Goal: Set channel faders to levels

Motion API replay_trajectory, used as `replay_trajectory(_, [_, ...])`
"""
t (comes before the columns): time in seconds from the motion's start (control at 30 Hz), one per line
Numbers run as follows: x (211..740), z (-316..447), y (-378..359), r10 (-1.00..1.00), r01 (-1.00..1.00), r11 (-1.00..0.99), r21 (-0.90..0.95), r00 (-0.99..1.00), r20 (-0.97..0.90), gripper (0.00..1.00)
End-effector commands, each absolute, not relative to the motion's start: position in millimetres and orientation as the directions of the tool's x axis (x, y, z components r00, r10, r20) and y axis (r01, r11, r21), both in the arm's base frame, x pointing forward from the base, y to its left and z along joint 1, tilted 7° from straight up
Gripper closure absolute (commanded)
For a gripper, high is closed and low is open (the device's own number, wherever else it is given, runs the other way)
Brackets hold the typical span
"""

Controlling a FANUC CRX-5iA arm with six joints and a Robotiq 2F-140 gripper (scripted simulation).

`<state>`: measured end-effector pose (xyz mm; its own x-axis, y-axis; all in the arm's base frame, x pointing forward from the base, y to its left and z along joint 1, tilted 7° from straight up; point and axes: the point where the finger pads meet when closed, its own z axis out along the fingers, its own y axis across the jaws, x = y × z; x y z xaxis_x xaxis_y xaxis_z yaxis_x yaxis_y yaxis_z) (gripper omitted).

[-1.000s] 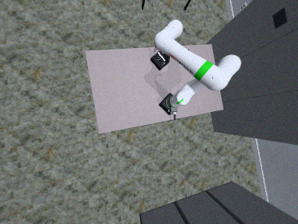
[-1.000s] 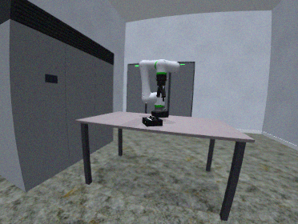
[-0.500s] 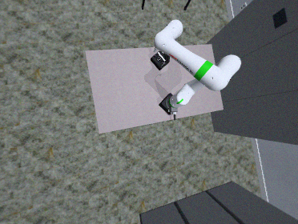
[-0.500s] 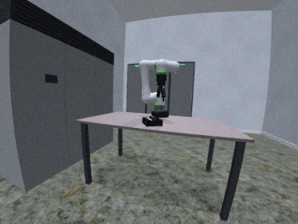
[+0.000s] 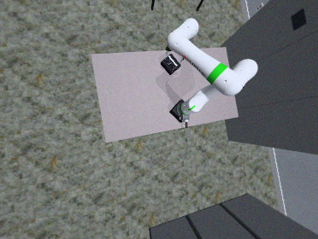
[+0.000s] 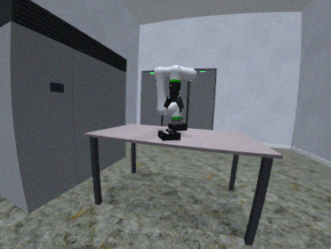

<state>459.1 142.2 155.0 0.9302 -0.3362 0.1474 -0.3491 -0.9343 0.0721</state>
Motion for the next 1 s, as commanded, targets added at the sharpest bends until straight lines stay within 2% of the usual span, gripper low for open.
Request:
replay_trajectory(0.0, [472, 158, 131, -0.068, -0.078, -0.993, 0.09, 0.992, 0.108, 0.0])
replay_trajectory(0.2, [476, 159, 126, 0.174, 0.166, -0.981, 0.103, 0.982, 0.077, 0.0])
replay_trajectory(0.7, [477, 158, 126, 0.21, 0.202, -0.974, 0.106, 0.975, 0.073, 0.0])
replay_trajectory(0.83, [481, 154, 126, 0.347, 0.339, -0.934, 0.115, 0.936, 0.057, 0.0])
replay_trajectory(0.97, [489, 147, 126, 0.582, 0.575, -0.809, 0.126, 0.813, 0.025, 0.0])
